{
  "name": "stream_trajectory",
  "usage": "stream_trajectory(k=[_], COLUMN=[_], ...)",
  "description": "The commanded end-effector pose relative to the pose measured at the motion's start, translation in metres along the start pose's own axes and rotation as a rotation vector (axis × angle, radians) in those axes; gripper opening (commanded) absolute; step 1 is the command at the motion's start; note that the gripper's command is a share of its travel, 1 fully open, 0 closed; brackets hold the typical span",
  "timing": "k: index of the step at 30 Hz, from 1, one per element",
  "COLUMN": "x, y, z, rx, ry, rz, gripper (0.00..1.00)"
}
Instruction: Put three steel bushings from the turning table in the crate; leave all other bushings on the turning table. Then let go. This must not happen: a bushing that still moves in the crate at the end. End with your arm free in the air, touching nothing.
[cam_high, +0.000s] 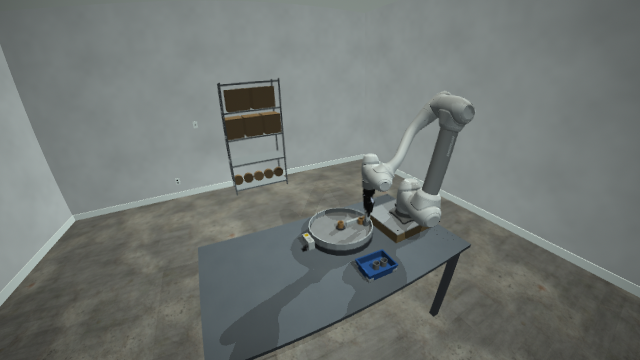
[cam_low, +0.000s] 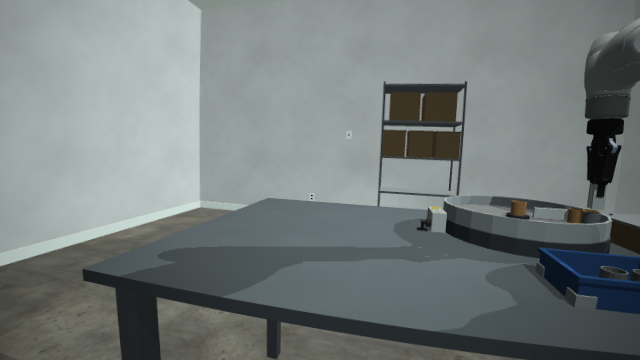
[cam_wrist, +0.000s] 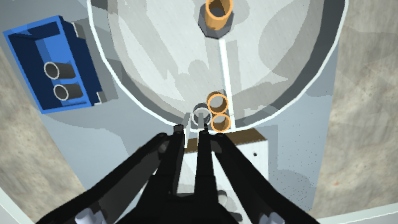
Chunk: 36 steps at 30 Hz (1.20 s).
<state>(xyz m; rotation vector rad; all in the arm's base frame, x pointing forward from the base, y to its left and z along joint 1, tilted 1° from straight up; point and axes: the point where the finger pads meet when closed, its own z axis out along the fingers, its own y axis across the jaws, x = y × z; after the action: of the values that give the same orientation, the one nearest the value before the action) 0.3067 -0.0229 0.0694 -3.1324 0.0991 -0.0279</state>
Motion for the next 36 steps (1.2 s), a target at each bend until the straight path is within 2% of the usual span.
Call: stream_trajectory(k=[1,36], x=[0.0013,0.0014], y=[-0.001,-0.001], z=[0.0029,0.0061], rx=[-0.001,-0.001], ry=[0.001,0.001], rz=[0.002,0.002], gripper=[0.1,0.1])
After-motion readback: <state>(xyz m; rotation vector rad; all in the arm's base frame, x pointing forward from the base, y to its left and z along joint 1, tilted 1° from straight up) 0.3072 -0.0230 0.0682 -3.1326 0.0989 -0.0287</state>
